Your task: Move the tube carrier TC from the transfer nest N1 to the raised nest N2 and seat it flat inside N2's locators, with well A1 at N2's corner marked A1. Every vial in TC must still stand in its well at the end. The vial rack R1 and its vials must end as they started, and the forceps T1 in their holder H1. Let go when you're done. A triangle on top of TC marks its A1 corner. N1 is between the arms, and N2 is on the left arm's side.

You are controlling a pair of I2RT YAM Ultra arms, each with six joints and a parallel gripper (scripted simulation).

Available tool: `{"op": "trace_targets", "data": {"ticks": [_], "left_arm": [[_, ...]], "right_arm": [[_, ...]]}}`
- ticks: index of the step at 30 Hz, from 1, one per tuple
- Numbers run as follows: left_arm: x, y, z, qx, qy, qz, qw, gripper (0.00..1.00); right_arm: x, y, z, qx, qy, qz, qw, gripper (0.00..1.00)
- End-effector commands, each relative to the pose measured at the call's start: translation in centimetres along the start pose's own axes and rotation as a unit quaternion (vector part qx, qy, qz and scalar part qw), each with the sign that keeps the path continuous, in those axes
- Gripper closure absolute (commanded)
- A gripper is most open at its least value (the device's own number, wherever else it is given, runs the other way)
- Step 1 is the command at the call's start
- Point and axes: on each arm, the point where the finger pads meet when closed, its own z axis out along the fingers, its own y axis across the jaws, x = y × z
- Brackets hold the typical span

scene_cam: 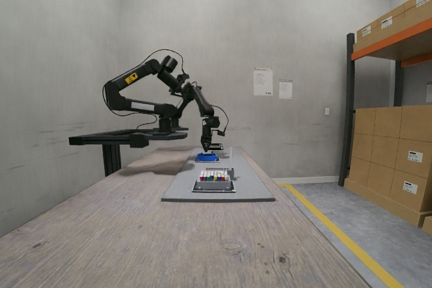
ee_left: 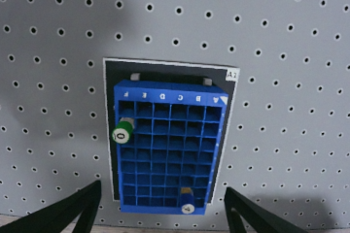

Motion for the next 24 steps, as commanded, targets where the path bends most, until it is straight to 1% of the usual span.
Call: {"op": "trace_targets", "data": {"ticks": [1,6,15,18,20,24], "left_arm": [[-1.5,-0.5,-0.6,0.009,-0.017,-0.010,1.000,0.00],[-2.1,-0.8,0.3,0.013,-0.020,-0.010,1.000,0.00],[-2.0,-0.9,1.6,0.013,-0.020,-0.009,1.000,0.00],[-2.2,-1.1,1.4,0.017,-0.023,-0.009,1.000,0.00],[-2.0,-0.9,2.1,0.013,-0.020,-0.009,1.000,0.00],[-2.1,-0.9,2.7,0.013,-0.020,-0.009,1.000,0.00]], "right_arm": [[-1.0,0.0,-0.7,0.002,-0.018,-0.004,1.000,0.00],[-1.0,0.0,-0.7,0.002,-0.018,-0.004,1.000,0.00],[-1.0,0.0,-0.7,0.002,-0.018,-0.004,1.000,0.00],[-1.0,0.0,-0.7,0.002,-0.018,-0.004,1.000,0.00],[-1.0,0.0,-0.7,0.002,-0.018,-0.004,1.000,0.00],[-1.0,0.0,-0.7,0.002,-0.018,-0.004,1.000,0.00]]}}
